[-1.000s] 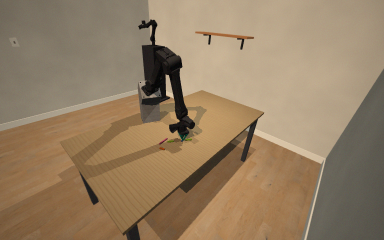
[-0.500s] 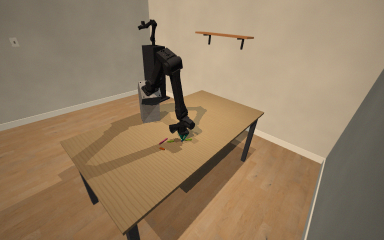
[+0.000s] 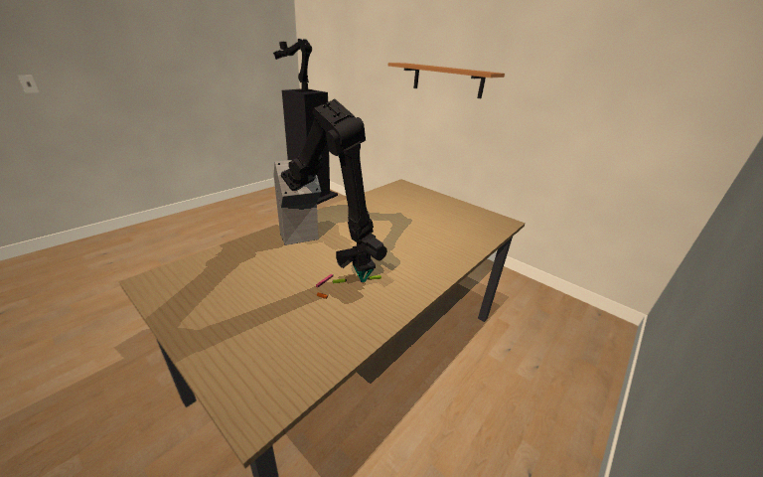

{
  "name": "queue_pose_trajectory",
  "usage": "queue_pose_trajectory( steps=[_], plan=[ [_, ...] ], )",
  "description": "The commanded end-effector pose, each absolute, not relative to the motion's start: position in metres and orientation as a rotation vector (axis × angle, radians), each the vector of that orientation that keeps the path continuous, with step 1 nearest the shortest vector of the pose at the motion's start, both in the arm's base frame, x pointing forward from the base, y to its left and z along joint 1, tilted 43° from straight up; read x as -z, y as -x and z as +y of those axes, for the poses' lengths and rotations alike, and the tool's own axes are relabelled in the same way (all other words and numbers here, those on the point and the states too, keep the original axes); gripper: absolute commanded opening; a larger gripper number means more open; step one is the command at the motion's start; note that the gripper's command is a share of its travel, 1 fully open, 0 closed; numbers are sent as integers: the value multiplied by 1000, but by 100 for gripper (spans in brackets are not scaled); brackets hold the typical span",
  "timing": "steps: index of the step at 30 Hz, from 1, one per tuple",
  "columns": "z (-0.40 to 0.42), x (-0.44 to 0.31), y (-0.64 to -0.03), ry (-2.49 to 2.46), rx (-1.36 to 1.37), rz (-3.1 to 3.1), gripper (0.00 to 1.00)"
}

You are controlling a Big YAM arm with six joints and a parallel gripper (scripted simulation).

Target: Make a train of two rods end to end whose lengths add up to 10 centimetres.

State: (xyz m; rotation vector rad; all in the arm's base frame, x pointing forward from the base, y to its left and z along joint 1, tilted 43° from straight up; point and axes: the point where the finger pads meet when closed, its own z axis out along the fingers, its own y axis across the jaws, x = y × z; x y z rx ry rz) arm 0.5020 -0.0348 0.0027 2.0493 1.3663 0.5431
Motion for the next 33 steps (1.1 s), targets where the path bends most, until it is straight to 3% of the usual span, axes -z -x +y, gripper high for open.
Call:
queue_pose_trajectory(
  steps=[1, 33],
  plan=[
    [-39, -5, -506, -2036, -550, 1360, 23],
    [-36, -8, -508, -2031, -557, 1362, 23]
  ],
)
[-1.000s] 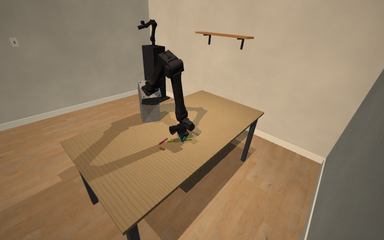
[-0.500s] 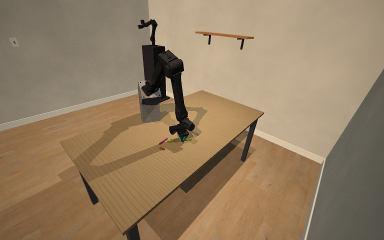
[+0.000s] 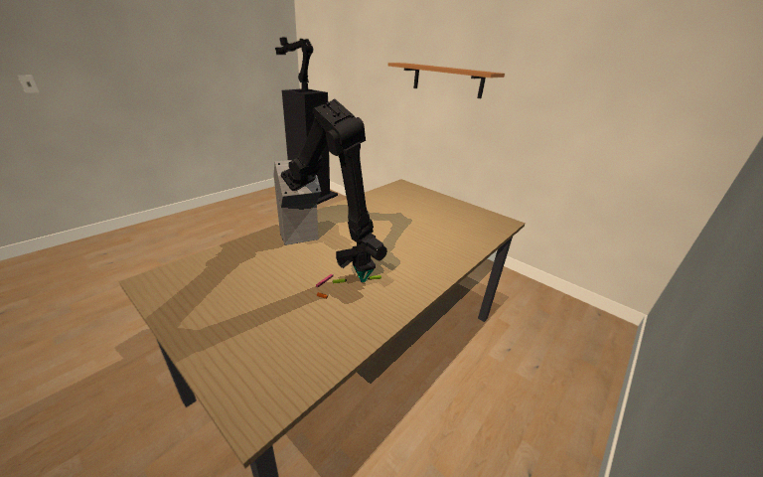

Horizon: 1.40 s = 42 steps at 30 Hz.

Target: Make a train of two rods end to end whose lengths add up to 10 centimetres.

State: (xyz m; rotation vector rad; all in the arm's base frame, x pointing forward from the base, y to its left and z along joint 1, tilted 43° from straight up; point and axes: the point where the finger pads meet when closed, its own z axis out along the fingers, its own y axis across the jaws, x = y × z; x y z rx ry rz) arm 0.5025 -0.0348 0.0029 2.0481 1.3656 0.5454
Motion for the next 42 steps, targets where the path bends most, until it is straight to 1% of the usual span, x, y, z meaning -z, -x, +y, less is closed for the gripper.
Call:
queue_pose_trajectory(
  steps=[1, 8, 9, 42],
  plan=[
    [-36, -8, -508, -2031, -557, 1362, 23],
    [-36, -8, -508, -2031, -557, 1362, 23],
    [-36, -8, -508, -2031, -557, 1362, 4],
    [-36, -8, -508, -2032, -558, 1361, 4]
  ],
)
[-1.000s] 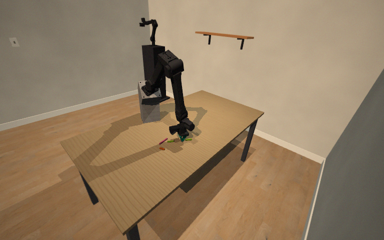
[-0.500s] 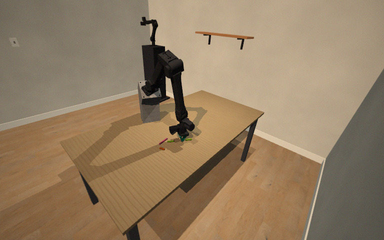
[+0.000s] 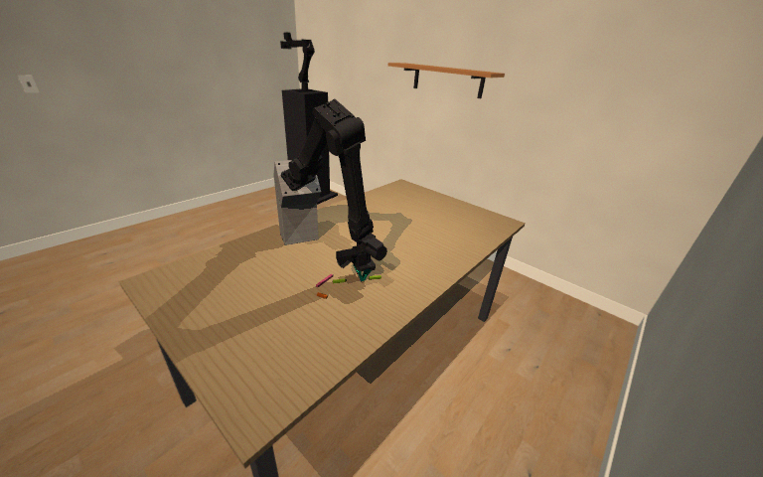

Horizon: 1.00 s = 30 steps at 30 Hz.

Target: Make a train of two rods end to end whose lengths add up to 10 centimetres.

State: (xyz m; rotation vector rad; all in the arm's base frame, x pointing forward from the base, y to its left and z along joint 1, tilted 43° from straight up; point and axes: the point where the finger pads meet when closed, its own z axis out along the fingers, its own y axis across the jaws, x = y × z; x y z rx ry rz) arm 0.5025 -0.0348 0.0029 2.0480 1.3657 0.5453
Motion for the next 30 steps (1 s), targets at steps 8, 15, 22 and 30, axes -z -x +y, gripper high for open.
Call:
queue_pose_trajectory(
  steps=[8, 15, 22, 30],
  plan=[
    [-23, -27, -487, -2040, -562, 1365, 4],
    [-14, -54, -464, -2039, -564, 1364, 4],
    [-4, -81, -440, -2040, -565, 1363, 4],
    [-11, -74, -439, -2061, -537, 1357, 4]
  ],
)
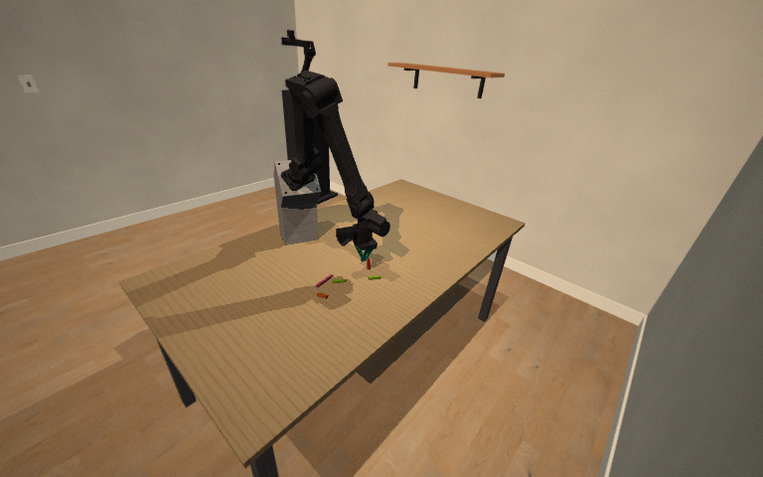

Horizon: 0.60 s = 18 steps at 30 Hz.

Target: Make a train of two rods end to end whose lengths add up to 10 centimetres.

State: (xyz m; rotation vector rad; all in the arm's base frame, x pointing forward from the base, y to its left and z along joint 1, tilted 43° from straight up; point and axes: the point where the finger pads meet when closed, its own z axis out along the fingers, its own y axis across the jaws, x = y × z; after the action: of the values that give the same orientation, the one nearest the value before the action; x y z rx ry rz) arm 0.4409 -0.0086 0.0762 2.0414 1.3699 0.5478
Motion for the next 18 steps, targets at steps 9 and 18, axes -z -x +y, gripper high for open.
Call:
queue_pose_trajectory(
  steps=[9, 18],
  plan=[
    [-16, -83, -439, -2014, -543, 1383, 4],
    [-31, -85, -437, -1845, -461, 1557, 4]
  ],
)
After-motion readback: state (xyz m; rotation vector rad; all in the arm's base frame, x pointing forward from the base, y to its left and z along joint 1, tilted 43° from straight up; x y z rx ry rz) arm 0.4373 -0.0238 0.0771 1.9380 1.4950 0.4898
